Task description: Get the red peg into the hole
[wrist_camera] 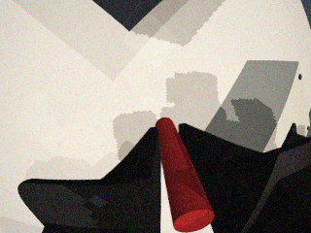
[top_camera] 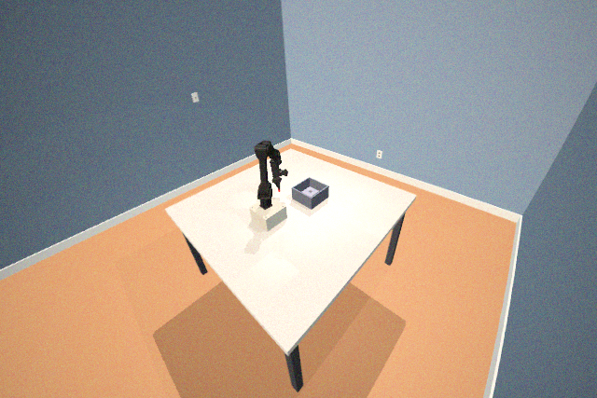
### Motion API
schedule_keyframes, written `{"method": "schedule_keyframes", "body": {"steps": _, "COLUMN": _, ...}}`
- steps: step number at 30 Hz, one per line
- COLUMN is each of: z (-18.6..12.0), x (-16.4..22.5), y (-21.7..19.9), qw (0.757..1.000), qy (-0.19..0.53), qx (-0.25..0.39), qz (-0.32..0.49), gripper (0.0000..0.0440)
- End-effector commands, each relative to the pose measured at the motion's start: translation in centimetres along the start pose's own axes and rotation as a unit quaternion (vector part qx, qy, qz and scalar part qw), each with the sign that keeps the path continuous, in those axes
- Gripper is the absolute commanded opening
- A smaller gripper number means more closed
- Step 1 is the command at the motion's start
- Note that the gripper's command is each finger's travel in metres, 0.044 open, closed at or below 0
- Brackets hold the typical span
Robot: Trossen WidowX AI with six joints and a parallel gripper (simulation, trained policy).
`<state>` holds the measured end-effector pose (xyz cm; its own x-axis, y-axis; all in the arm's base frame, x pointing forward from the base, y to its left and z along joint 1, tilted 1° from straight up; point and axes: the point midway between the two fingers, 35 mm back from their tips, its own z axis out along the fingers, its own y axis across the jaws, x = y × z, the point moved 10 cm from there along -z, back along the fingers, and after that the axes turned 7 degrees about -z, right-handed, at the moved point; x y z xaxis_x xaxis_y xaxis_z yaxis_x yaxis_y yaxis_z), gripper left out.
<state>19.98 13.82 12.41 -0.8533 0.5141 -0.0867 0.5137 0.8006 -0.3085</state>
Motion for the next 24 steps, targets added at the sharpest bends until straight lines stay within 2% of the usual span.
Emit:
{"method": "schedule_keyframes", "body": {"steps": 1, "z": -1.1, "x": -0.7, "y": -0.2, "qw": 1.000, "qy": -0.009, "qx": -0.002, "qz": 0.006, "gripper": 0.0000}}
{"method": "schedule_keyframes", "body": {"steps": 11, "z": -3.8, "x": -3.9, "y": -1.0, "qw": 0.998, "qy": -0.029, "qx": -0.011, "qz": 0.057, "gripper": 0.0000}}
{"method": "schedule_keyframes", "body": {"steps": 24, "z": -4.5, "x": -9.8, "y": -2.5, "qw": 0.990, "qy": -0.044, "qx": -0.027, "qz": 0.129, "gripper": 0.0000}}
